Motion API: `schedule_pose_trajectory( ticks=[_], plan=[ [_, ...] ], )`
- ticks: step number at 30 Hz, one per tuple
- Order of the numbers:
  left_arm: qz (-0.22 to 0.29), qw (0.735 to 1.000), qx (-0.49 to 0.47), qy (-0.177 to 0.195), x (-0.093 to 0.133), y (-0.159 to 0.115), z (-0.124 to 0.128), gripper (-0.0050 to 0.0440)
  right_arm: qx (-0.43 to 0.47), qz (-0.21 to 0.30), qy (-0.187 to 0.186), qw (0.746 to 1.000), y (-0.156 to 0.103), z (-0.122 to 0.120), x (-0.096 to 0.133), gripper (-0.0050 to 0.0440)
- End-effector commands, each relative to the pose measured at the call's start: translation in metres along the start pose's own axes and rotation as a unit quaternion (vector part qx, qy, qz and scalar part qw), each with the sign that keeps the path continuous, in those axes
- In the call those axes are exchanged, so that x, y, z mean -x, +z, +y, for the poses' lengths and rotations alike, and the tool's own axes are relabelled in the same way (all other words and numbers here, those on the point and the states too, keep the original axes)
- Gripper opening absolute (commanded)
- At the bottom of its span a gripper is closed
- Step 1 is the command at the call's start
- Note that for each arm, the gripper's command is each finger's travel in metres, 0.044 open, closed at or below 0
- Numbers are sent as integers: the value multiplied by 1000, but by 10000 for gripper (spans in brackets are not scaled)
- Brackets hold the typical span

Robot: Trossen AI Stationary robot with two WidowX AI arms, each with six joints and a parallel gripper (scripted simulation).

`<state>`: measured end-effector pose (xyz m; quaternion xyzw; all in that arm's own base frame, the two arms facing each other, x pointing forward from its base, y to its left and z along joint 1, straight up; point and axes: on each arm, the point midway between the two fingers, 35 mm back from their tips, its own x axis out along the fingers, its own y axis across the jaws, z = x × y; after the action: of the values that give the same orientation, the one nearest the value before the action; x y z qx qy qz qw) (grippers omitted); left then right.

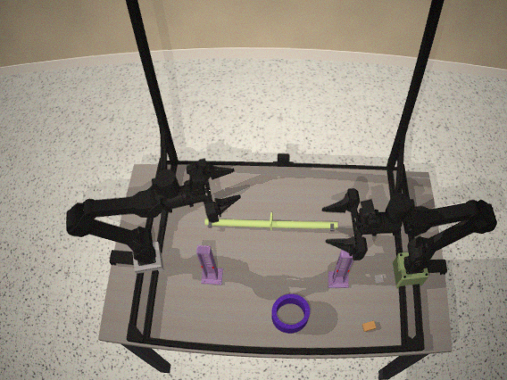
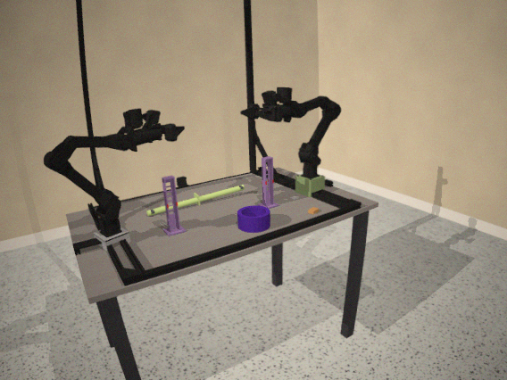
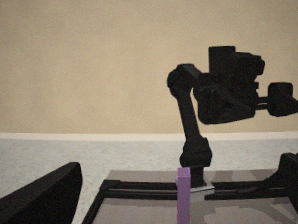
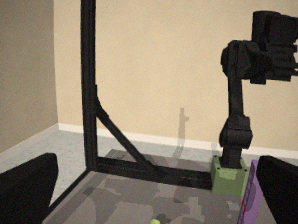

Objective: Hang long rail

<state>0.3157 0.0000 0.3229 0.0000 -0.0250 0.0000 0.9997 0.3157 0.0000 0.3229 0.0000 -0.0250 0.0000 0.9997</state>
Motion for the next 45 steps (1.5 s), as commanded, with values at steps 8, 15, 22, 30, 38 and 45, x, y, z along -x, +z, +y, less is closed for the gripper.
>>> schedule_pose_trajectory(
  ticks=[8,15,22,30,38,45],
  plan=[
    [0,1000,0,0,0,0,0,440,0,0,0,1000,0,0,0,440],
    [0,1000,0,0,0,0,0,440,0,0,0,1000,0,0,0,440],
    [98,981,-157,-52,-28,-33,-25,440,157,101,33,982,-36,11,-20,440],
    [190,896,-366,-162,-51,-80,-63,440,364,206,123,900,-84,28,-35,440],
    [228,768,-527,-284,-58,-123,-97,440,516,264,233,781,-124,42,-37,440],
    [224,603,-646,-410,-55,-164,-129,440,624,284,354,636,-159,54,-30,440]
  ],
)
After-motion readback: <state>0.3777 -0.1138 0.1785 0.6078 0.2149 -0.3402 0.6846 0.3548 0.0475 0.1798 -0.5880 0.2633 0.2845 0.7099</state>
